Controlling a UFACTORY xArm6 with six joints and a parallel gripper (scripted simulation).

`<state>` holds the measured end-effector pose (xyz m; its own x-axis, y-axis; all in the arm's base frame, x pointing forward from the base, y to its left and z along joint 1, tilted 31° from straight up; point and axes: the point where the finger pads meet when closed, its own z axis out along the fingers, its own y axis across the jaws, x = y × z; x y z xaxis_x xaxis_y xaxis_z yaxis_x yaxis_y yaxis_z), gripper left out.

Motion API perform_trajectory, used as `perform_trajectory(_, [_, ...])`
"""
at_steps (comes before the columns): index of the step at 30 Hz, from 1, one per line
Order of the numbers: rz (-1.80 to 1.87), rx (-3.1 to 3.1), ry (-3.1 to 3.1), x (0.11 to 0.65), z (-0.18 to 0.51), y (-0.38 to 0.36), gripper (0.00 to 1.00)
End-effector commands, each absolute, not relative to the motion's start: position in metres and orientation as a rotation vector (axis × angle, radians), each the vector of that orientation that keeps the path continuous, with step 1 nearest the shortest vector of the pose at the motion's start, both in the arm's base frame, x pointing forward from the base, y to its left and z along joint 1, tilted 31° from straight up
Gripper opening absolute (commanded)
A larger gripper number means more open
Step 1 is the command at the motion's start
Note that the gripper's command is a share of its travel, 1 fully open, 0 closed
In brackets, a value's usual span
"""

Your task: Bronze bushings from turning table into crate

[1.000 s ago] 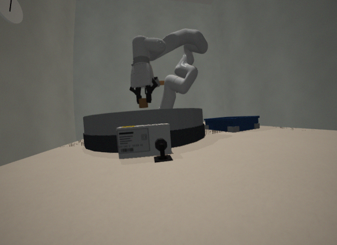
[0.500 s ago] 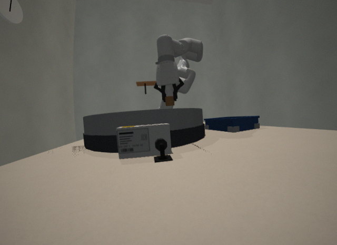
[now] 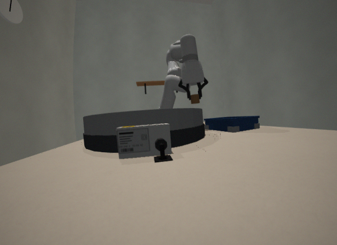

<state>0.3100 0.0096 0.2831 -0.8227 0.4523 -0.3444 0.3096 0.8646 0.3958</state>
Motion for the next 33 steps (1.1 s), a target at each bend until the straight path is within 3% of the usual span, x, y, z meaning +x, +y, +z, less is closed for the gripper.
perform_trajectory(1, [0.41, 0.555, 2.606, 0.316, 0.291, 0.033, 0.0])
perform_trajectory(15, [0.388, 0.466, 2.618, 0.328, 0.314, 0.111, 0.0])
perform_trajectory(33, [0.385, 0.447, 2.618, 0.329, 0.319, 0.128, 0.0])
